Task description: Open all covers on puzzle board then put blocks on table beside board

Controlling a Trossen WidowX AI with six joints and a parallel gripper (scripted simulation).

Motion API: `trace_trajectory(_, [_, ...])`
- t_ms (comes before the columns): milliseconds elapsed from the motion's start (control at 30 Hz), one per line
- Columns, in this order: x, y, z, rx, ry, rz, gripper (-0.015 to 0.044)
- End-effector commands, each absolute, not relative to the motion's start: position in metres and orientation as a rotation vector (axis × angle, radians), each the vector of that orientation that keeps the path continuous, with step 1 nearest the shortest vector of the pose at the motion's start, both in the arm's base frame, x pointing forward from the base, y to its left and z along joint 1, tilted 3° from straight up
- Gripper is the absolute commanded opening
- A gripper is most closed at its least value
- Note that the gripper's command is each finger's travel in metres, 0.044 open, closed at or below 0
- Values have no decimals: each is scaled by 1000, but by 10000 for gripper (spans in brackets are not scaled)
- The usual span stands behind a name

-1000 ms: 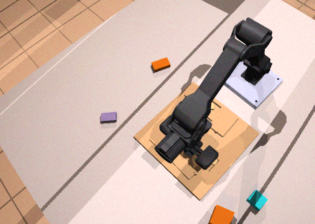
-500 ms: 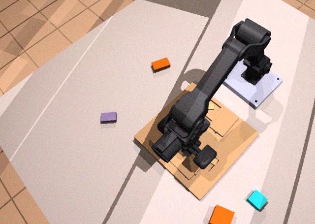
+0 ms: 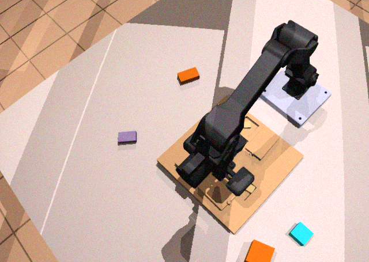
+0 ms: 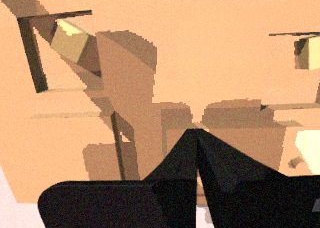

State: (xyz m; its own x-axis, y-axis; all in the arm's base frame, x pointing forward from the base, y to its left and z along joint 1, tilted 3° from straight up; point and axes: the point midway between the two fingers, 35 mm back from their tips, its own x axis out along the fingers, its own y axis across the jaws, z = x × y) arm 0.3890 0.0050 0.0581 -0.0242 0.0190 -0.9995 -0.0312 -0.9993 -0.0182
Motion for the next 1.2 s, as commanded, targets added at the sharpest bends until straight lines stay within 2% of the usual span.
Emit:
trace_trajectory(0, [390, 4, 66, -2181, 13, 2218, 0])
trace_trajectory(400, [386, 3, 74, -2161, 32, 2216, 0])
trace_trajectory(1167, [259, -33, 95, -1835, 592, 1899, 0])
